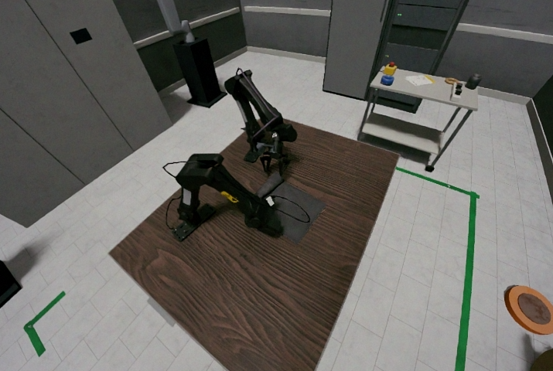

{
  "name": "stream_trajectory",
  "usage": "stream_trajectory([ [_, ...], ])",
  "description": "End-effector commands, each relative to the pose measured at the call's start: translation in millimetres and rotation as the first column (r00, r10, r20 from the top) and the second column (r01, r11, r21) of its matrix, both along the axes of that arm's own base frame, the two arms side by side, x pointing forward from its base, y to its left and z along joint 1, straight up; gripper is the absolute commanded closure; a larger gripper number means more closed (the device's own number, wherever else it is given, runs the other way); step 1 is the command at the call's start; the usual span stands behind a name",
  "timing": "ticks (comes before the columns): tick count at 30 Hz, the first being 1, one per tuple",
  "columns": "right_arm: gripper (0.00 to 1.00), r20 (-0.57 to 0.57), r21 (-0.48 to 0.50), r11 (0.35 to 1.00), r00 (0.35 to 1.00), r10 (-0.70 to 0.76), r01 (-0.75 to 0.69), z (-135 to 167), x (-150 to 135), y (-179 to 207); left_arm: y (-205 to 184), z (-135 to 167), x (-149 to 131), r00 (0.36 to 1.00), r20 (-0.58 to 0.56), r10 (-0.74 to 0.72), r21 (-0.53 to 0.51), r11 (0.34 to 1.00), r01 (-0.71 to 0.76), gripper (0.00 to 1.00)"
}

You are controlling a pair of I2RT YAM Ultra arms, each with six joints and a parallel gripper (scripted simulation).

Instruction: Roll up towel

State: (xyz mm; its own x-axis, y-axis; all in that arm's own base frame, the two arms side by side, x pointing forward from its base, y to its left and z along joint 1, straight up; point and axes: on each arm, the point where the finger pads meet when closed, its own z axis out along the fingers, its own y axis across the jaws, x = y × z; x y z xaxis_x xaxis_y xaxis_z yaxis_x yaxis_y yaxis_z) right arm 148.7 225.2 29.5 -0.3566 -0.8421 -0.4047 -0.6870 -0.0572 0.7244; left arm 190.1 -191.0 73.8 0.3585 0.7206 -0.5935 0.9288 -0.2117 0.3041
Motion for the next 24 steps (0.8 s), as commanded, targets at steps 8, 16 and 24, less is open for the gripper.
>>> stream_trajectory([
  [8, 0.79, 0.023, 0.027, 1.000, 1.000, -0.007, 0.007, 2.6, 9.9, 3.1, -6.6, -10.2, 7.2, 0.999, 0.034, -0.032, -0.032, 0.999, 0.033, 0.02],
  [16, 0.79, 0.023, 0.027, 1.000, 1.000, -0.007, 0.007, 2.6, 9.9, 3.1, -6.6, -44.1, 5.0, 0.999, 0.034, -0.032, -0.032, 0.999, 0.033, 0.02],
  [24, 0.79, 0.023, 0.027, 1.000, 1.000, -0.007, 0.007, 2.6, 9.9, 3.1, -8.0, -46.6, 6.6, 0.999, 0.034, -0.032, -0.032, 0.999, 0.033, 0.15],
])
